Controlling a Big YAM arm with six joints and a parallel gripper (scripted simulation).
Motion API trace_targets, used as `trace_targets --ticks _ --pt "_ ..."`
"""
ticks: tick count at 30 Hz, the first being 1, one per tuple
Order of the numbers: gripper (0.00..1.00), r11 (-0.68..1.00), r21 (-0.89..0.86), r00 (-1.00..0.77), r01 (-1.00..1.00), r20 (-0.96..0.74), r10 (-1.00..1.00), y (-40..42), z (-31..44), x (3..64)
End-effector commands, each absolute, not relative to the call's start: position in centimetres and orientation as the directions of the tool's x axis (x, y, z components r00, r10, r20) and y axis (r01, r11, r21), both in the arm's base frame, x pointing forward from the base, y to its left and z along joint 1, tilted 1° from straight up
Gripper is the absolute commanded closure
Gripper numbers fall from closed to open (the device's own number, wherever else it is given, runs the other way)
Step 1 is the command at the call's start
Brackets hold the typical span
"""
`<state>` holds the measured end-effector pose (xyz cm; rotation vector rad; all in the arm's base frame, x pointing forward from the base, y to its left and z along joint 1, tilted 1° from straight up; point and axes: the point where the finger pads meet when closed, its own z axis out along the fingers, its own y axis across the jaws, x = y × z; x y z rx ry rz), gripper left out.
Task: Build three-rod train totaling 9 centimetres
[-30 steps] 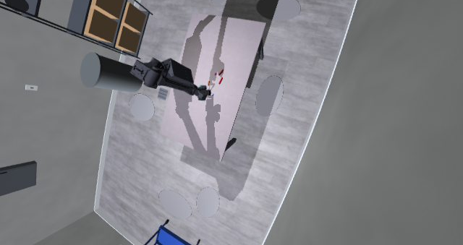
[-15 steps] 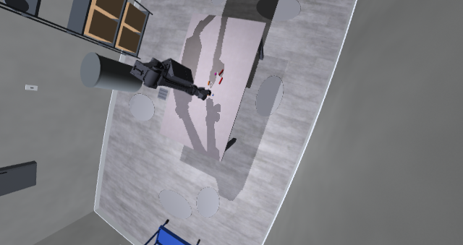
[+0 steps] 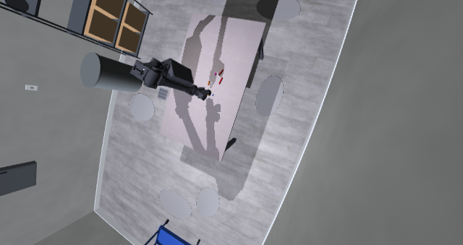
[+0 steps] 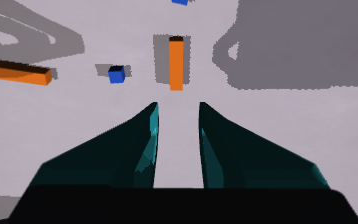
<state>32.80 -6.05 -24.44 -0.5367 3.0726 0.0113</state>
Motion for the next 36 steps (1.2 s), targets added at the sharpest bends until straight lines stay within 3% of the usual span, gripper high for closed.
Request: trace_targets --ticks 1,36 --pt "0.77 0.935 0.008 -0.935 -0.354 -0.02 -0.354 -5.7 -24.1 32.6" --pt "0.77 0.935 0.0 -0.935 -0.355 -0.032 -0.354 -5.6 -26.9 33.2"
